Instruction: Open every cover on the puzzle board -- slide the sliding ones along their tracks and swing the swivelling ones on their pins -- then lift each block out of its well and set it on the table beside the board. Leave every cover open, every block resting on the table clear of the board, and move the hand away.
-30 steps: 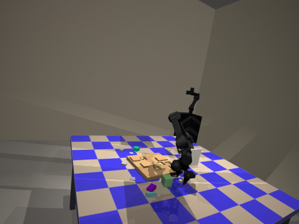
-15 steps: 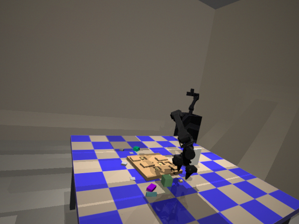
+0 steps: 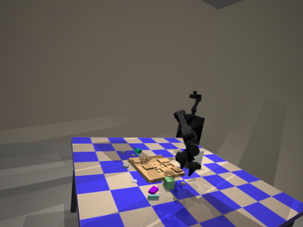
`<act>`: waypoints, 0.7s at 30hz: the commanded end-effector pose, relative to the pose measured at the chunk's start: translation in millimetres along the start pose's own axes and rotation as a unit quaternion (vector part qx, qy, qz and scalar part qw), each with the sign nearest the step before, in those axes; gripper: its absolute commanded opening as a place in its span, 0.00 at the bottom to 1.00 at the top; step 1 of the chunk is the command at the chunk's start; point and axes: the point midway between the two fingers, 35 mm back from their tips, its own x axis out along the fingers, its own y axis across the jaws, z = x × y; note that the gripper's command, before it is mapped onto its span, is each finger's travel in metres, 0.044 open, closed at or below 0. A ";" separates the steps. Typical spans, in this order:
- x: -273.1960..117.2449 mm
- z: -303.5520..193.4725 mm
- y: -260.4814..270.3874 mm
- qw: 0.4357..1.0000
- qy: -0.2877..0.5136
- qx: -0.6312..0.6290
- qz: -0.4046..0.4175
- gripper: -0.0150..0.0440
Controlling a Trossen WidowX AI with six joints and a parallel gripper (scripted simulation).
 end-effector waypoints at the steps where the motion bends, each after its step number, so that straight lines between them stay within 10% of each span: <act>1: -7.5 10.5 -15.5 0.999 -0.002 -0.035 0.006 0.78; 13: -11.8 38.0 -80.4 0.980 -0.004 -0.200 0.010 0.25; 21: -10.5 47.9 -125.6 0.952 -0.005 -0.306 0.007 0.25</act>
